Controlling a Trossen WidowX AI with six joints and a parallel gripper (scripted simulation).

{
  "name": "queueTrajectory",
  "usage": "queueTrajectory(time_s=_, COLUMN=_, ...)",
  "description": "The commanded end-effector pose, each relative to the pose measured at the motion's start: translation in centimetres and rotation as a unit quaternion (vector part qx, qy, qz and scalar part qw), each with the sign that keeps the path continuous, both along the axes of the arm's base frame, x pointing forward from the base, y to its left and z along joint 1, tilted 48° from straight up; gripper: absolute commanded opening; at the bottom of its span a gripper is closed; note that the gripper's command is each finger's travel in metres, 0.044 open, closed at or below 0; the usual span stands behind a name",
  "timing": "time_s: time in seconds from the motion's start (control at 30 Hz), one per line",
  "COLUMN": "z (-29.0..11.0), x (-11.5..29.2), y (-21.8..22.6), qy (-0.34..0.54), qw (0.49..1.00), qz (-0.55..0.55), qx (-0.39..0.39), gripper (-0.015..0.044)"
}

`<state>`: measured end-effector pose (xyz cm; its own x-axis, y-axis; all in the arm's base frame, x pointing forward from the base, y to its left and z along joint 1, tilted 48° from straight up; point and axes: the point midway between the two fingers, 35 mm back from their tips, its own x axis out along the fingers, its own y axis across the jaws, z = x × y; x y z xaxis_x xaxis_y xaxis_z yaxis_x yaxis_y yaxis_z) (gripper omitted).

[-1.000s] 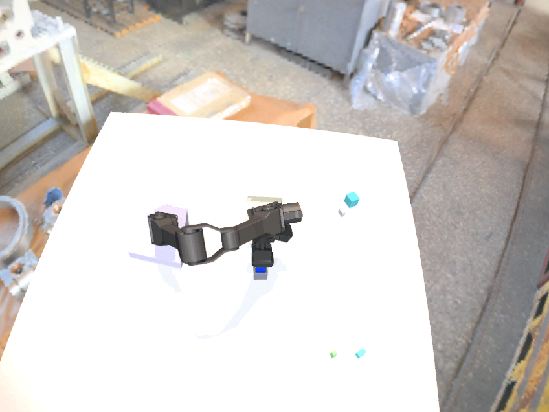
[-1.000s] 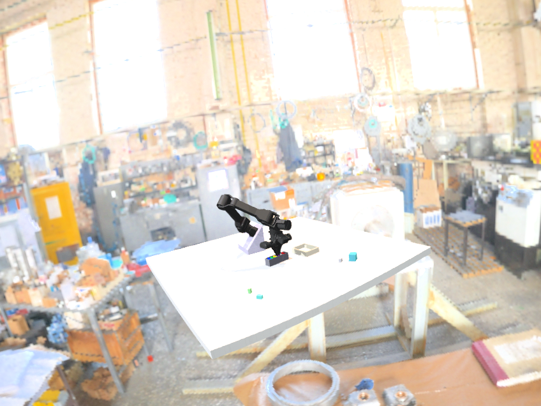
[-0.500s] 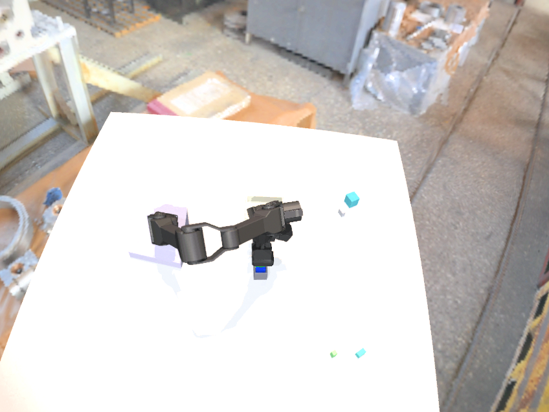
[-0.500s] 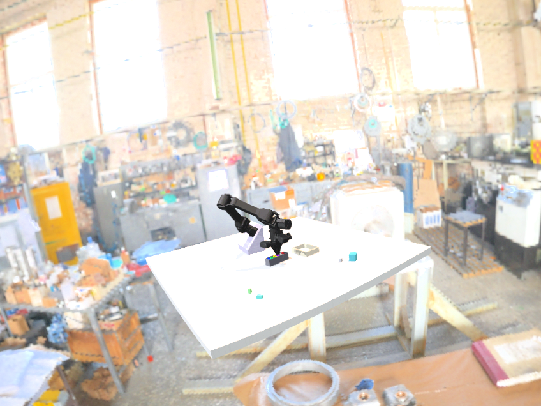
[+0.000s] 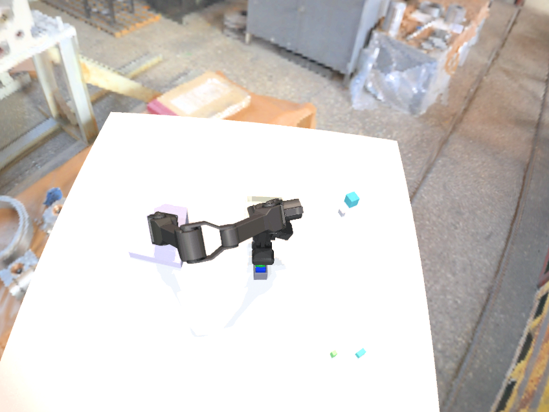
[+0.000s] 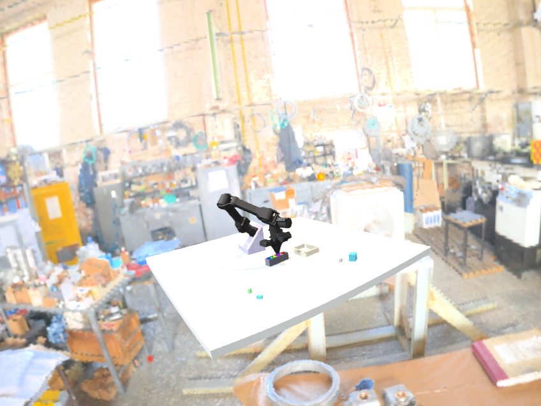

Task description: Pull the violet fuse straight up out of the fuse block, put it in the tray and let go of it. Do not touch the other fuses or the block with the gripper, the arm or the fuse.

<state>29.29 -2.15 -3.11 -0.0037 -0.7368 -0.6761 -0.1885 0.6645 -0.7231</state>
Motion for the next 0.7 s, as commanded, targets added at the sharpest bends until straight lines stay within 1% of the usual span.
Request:
queueTrajectory(time_s=0.0, z=0.30, x=0.12, y=0.39, qy=-0.004, qw=1.000, qz=-0.001, qx=0.003, gripper=0.0000)
queueTrajectory(time_s=0.67, z=0.96, x=0.12, y=1.12, qy=-0.003, qw=1.000, qz=0.000, qx=0.003, gripper=0.0000)
